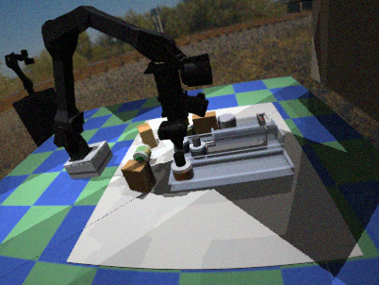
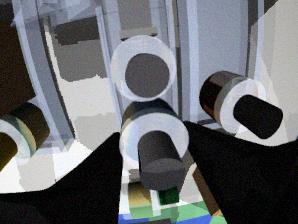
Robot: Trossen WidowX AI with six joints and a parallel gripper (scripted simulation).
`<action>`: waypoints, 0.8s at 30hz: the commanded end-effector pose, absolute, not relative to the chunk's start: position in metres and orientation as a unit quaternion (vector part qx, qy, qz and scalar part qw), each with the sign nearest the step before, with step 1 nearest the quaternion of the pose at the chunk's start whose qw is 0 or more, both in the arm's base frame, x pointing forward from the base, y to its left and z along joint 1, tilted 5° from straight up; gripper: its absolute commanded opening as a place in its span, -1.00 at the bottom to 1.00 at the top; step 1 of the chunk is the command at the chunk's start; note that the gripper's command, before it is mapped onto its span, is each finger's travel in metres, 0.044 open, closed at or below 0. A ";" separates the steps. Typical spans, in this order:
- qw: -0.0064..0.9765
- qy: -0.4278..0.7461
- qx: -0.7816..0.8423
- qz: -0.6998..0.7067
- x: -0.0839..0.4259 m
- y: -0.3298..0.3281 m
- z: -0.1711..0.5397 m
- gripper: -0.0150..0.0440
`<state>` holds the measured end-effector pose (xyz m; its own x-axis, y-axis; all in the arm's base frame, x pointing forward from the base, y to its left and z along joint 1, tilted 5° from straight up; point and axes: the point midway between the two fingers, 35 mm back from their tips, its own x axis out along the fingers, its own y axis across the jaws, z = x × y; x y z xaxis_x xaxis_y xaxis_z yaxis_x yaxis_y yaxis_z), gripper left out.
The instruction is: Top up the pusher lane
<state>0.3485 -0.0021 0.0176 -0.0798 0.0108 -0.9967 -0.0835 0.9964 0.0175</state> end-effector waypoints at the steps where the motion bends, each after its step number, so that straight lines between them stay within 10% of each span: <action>1: 0.690 0.723 -0.022 0.033 0.358 -0.002 0.021 -0.49; 24: 0.690 0.723 -0.022 0.033 0.360 -0.001 0.017 -0.49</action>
<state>0.3509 -0.0019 0.0165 -0.0797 0.0108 -0.9968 -0.0838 0.9963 0.0175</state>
